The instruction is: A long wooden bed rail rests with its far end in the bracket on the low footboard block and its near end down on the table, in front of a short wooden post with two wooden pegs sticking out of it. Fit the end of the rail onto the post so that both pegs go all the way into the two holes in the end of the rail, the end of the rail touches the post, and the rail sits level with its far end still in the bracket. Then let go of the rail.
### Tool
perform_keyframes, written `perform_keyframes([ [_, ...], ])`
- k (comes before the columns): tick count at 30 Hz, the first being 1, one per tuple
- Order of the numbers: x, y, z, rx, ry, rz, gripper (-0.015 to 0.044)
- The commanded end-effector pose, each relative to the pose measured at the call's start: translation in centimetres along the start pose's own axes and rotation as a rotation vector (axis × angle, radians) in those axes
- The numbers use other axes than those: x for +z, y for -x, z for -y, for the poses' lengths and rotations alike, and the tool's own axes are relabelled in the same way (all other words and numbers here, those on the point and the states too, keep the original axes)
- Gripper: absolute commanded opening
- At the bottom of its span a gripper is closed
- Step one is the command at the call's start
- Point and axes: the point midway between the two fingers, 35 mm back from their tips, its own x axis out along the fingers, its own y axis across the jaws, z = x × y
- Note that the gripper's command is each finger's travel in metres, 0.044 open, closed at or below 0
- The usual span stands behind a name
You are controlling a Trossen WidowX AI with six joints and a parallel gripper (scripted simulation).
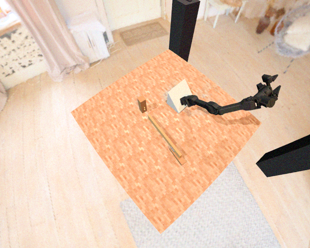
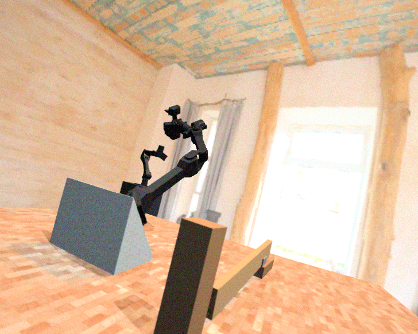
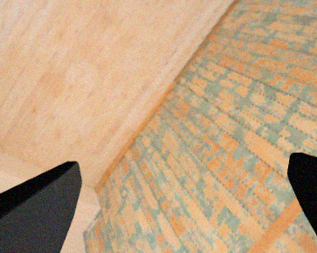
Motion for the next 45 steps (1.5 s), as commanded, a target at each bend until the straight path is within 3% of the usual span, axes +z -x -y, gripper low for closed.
perform_keyframes([
  [1,0.1,-0.1,0.1,-0.006,-0.003,0.003,0.0426],
  [10,7.0,-3.6,7.8,-0.285,-0.178,0.201,0.0440],
  [22,16.0,-1.9,22.9,-0.657,-0.419,0.575,0.0440],
  [30,21.4,4.7,34.0,-0.912,-0.489,0.892,0.0440],
  [33,22.5,6.2,35.6,-0.896,-0.541,0.986,0.0440],
  [45,27.5,24.0,46.4,-1.174,-0.425,1.490,0.0440],
])
